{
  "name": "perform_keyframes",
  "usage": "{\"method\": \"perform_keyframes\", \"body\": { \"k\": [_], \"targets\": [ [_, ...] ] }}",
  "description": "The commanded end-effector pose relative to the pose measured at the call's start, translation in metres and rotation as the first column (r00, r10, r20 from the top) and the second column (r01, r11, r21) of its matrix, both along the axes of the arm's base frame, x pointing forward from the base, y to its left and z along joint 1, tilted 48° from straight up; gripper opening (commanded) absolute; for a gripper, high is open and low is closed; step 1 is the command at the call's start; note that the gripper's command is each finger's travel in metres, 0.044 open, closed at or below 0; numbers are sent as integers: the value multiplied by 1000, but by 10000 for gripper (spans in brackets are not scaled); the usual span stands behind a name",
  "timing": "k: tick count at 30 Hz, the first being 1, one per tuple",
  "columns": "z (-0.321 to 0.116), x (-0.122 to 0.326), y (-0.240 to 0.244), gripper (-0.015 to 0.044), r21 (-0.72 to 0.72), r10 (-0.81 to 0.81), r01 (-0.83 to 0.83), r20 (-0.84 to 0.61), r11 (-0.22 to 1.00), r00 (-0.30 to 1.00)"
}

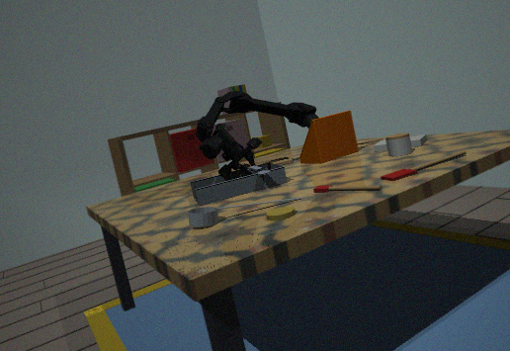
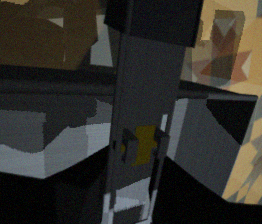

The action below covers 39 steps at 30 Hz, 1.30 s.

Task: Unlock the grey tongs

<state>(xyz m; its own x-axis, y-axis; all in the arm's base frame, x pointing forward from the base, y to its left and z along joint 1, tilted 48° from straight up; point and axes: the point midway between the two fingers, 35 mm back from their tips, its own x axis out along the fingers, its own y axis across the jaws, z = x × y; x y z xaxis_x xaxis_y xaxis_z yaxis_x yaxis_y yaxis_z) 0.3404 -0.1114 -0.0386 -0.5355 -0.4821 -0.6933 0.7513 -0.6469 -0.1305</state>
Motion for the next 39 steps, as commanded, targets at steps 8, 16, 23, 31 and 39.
{"method": "perform_keyframes", "body": {
  "k": [8, 16, 23, 31, 39],
  "targets": [
    [0, 0, 0, -63, -1, 1, -1, 1, 1000, 1000],
    [43, 6, 49, -150, 26, 70, -71, 10, 997, 997],
    [51, 6, 58, -150, 31, 84, -84, 11, 996, 996],
    [48, 8, 58, -150, -20, 105, -104, 70, 994, 992],
    [45, 11, 57, -150, -115, 147, -128, 180, 985, 973]
  ]
}}
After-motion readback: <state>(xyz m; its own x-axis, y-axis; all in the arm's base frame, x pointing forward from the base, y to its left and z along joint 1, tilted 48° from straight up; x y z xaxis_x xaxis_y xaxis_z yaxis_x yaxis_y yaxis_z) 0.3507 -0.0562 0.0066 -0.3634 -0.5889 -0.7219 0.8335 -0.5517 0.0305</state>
